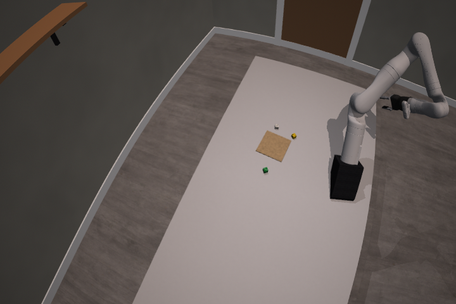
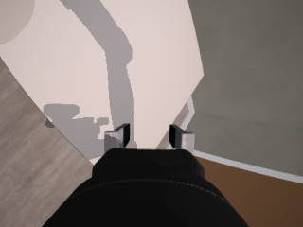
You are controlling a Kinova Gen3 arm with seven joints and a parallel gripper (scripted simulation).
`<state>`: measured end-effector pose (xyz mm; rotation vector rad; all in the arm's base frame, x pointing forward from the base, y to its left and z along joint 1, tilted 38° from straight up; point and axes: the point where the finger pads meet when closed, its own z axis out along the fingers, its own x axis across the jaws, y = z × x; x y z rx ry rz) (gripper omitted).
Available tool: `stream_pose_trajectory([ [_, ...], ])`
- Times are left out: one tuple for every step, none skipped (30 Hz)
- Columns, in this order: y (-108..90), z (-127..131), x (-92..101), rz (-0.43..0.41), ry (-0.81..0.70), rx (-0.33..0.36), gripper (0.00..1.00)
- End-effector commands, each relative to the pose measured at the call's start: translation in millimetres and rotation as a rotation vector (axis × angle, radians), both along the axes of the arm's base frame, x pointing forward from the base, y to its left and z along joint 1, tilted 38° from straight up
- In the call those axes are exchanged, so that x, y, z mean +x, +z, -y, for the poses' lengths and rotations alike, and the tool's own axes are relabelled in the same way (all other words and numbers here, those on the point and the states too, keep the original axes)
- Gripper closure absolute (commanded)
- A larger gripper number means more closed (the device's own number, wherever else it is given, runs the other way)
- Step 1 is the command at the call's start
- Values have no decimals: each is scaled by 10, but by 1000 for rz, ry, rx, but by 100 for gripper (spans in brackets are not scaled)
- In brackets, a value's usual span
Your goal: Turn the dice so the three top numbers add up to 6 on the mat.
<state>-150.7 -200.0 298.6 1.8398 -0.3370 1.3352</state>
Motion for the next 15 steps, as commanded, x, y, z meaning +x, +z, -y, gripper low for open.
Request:
stream_pose_trajectory([
  [-180,-207,-246,-1,-114,51,0],
  [-258,-290,-317,-5,-151,75,0],
  [-339,-383,-387,-8,-189,100,0],
  [-423,-484,-454,-11,-229,127,0],
  [-423,-484,-454,-11,-229,127,0],
  [-423,-484,-454,-11,-229,127,0],
  [-509,-595,-518,-12,-270,155,0],
  [-597,-714,-577,-13,-312,185,0],
  [-597,-714,-577,-13,-312,185,0],
  [-688,-843,-631,-12,-355,216,0],
  [-688,-843,-631,-12,-355,216,0],
  [-779,-981,-677,-11,-398,248,0],
  [-779,-981,-677,-11,-398,248,0],
  [-872,-1128,-715,-8,-443,281,0],
  [-872,-1128,-715,-8,-443,281,0],
])
